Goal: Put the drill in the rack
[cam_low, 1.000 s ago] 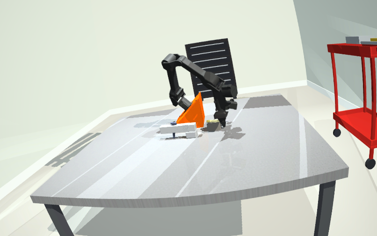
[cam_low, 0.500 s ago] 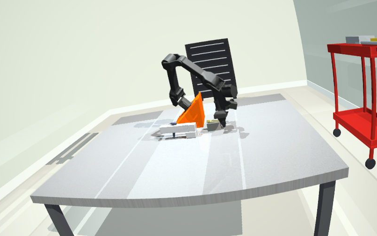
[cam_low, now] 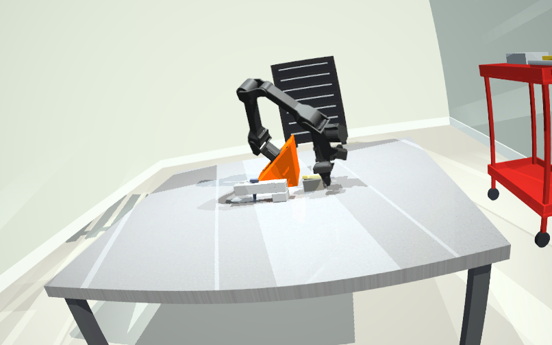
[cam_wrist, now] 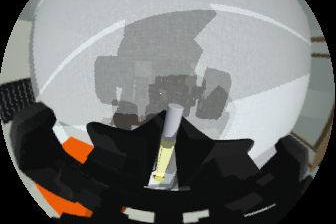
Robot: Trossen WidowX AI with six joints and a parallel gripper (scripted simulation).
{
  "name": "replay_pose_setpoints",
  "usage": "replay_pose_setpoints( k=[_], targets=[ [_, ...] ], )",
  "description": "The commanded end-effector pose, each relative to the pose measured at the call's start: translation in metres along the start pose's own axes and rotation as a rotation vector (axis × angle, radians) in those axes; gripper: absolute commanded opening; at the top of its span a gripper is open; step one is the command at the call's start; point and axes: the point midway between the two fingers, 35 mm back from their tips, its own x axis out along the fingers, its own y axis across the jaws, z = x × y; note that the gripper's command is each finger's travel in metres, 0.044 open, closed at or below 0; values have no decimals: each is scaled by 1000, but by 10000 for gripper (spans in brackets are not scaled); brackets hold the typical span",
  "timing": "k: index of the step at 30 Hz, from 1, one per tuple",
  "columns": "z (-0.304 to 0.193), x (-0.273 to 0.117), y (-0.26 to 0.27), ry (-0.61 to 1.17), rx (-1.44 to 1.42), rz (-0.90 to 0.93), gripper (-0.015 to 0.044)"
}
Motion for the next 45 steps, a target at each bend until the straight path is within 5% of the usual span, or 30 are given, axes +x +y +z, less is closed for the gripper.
replay_pose_setpoints(
  k=[1,24,40,45],
  targets=[
    [-6,6,0,18,0,6,0],
    [-6,6,0,18,0,6,0],
    [0,0,0,0,0,0,420],
    [0,-24,0,15,0,6,440]
  ],
)
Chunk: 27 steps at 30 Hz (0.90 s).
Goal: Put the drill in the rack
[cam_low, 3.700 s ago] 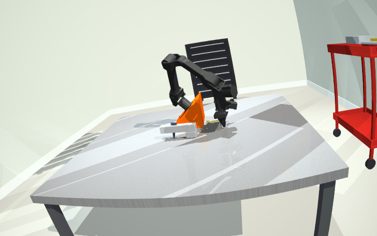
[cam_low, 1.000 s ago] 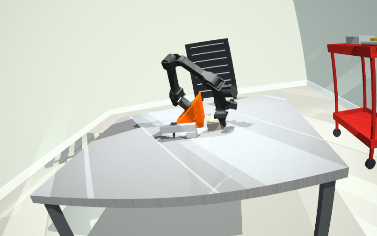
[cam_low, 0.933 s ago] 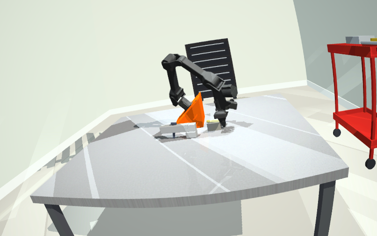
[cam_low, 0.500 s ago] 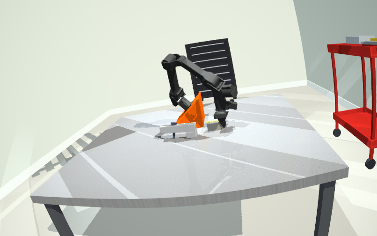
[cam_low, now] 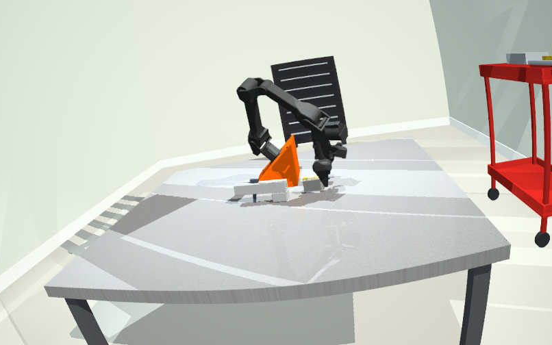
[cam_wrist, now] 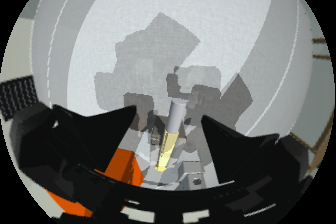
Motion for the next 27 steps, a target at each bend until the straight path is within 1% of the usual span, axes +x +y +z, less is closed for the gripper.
replay_pose_setpoints(
  k=[1,11,13,14,16,21,27],
  targets=[
    [1,-18,-1,-2,7,0,440],
    [3,-68,-2,-3,7,0,440],
    [3,-71,-2,-3,7,0,440],
    [3,-64,-3,-8,6,-4,440],
    [0,-64,-10,-28,42,3,440],
    [-28,-63,-50,-143,280,45,440],
    [-83,-55,-101,-276,628,76,440]
  ],
)
